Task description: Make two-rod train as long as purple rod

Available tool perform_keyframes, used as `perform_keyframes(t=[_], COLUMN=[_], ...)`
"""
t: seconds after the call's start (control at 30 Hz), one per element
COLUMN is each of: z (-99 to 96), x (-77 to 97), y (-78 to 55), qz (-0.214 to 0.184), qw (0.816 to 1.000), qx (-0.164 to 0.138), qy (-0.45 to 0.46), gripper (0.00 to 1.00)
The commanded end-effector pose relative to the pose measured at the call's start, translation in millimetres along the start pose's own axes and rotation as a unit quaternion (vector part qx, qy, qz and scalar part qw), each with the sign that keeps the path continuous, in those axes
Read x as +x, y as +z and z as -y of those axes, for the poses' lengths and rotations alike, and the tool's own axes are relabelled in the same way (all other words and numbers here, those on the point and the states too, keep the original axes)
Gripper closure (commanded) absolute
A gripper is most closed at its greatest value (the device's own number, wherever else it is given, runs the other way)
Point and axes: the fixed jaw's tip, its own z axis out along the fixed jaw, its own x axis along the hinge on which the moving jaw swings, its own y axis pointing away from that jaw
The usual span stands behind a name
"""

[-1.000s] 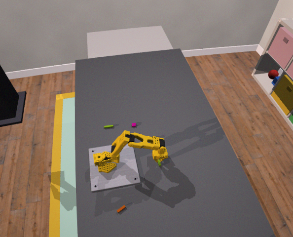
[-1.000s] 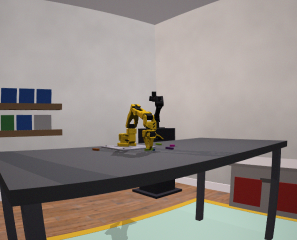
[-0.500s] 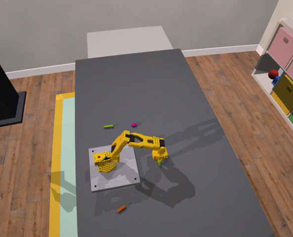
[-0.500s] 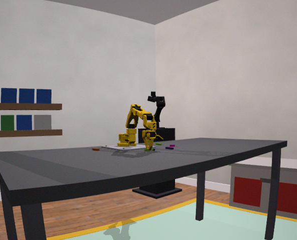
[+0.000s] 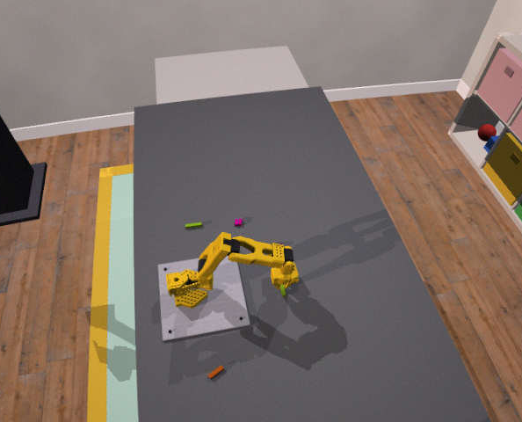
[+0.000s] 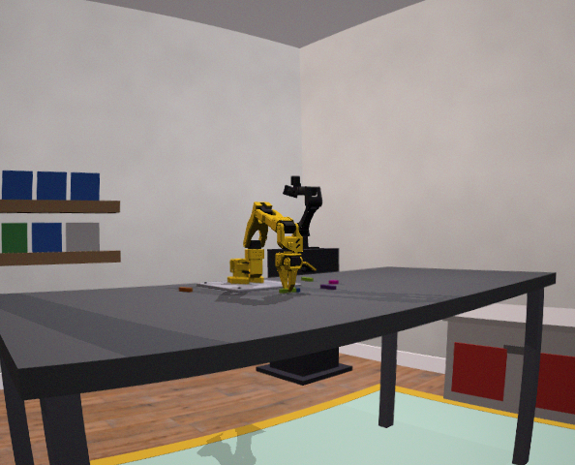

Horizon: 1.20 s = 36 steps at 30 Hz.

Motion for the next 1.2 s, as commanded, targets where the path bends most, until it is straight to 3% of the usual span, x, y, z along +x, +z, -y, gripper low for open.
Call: perform_keyframes(t=[0.0, 1.17], z=[-4.5, -5.8], x=[-1.0, -4.0], y=[5.3, 3.6], qz=[0.003, 0.002], qw=[1.000, 1.000], qx=[-0.012, -0.010], qy=[0.003, 0.004], gripper=[1.00, 1.00])
